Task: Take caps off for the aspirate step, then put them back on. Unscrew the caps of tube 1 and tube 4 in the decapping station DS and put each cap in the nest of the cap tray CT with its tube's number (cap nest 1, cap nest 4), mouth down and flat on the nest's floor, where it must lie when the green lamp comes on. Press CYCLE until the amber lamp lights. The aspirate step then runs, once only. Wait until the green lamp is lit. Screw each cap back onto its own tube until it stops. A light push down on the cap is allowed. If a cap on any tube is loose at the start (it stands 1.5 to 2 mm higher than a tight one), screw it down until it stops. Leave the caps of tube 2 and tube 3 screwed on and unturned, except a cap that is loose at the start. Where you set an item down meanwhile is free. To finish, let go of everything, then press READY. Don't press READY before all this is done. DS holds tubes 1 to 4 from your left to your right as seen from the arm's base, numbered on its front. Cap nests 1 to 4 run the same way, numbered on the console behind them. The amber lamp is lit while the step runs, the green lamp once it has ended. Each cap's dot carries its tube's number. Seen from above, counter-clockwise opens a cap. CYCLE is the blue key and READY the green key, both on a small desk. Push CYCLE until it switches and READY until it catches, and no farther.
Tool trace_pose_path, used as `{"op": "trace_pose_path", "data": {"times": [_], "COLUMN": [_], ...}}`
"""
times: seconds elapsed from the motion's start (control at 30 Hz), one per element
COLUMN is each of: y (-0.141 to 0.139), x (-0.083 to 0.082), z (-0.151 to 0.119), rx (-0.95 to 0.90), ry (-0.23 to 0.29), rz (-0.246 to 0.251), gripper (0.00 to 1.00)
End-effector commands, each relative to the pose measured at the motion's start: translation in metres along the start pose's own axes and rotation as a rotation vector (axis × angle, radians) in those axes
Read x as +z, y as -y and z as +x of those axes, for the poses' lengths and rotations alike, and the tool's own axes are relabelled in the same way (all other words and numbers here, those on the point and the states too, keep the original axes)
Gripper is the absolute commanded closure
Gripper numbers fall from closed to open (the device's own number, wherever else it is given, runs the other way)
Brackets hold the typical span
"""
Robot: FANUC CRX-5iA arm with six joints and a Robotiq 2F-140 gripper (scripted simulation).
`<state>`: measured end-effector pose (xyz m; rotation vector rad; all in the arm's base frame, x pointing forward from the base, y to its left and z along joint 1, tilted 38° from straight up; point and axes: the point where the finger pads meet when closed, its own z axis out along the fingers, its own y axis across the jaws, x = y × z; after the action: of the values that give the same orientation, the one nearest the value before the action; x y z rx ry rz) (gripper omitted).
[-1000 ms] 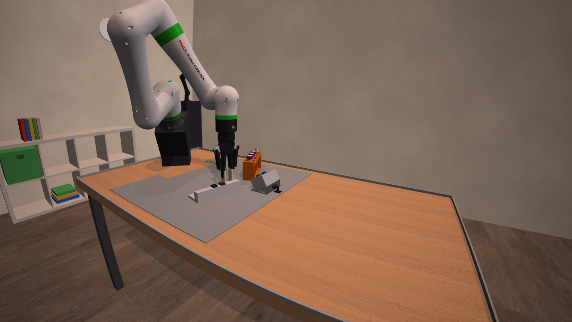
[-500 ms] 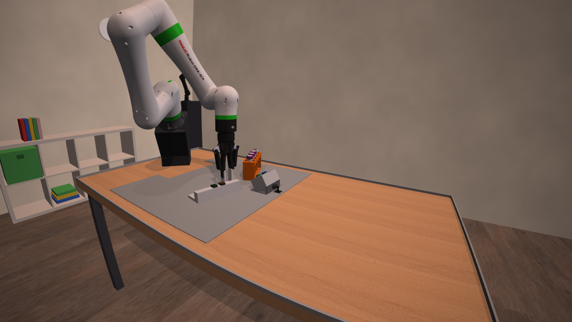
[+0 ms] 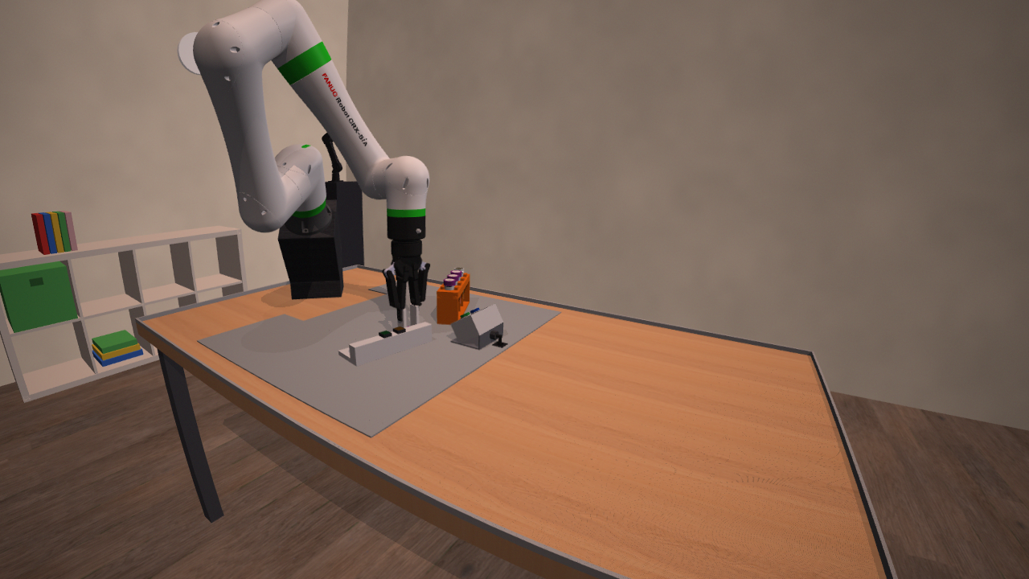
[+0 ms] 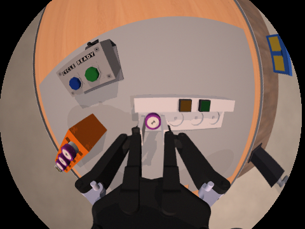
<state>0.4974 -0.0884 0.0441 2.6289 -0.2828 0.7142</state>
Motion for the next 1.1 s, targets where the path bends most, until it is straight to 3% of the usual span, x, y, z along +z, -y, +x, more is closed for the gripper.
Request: {"op": "trace_pose_path", "data": {"times": [0.0, 0.43, 0.47, 0.93, 1.07], "y": [0.000, 0.000, 0.000, 0.000, 0.000], "x": [0.001, 0.005, 0.005, 0.005, -0.015], "z": [0.000, 0.000, 0.000, 0.000, 0.000], "rx": [0.000, 0.000, 0.000, 0.000, 0.000], "ry": [0.000, 0.000, 0.000, 0.000, 0.000], "rz": [0.000, 0.000, 0.000, 0.000, 0.000], "gripper": [1.00, 1.00, 0.71, 0.71, 0.71]}}
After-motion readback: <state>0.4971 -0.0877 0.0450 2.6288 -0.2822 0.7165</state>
